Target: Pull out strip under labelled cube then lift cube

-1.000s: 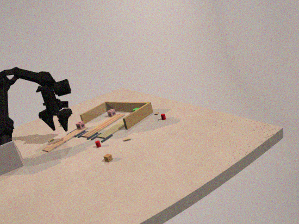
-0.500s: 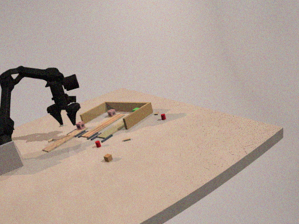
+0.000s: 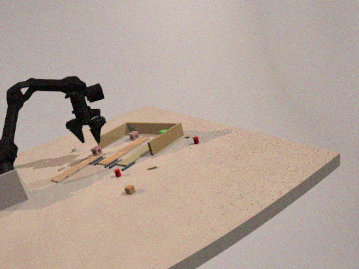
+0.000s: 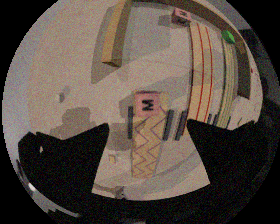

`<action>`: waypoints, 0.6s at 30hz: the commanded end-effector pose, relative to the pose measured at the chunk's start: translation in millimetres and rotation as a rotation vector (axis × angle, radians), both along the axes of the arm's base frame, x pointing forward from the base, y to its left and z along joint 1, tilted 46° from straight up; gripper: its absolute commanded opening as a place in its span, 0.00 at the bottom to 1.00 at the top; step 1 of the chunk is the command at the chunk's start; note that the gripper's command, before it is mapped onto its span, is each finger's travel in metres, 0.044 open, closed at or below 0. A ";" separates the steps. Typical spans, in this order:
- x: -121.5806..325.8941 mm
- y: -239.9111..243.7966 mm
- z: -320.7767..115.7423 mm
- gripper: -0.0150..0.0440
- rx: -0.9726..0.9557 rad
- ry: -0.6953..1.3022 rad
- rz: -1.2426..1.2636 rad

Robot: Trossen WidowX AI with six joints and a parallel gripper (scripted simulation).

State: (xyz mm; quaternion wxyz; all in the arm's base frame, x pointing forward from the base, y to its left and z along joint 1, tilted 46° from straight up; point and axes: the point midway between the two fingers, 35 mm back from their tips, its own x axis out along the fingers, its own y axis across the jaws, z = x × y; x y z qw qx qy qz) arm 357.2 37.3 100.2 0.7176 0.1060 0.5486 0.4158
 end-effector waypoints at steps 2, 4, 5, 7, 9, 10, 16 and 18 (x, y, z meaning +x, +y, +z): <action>13.1 1.2 7.9 1.00 0.003 -0.003 -0.004; 13.3 2.0 7.1 0.91 0.003 -0.003 -0.004; 13.4 2.7 6.4 0.87 0.003 -0.003 -0.004; 13.9 4.9 4.1 0.78 0.003 -0.004 -0.004; 14.3 7.2 1.8 0.69 0.003 -0.004 -0.004; 14.5 8.4 0.6 0.68 0.003 -0.004 -0.004; 15.4 15.3 -6.2 0.68 0.003 -0.004 -0.004; 15.6 17.7 -8.5 0.68 0.003 -0.004 -0.004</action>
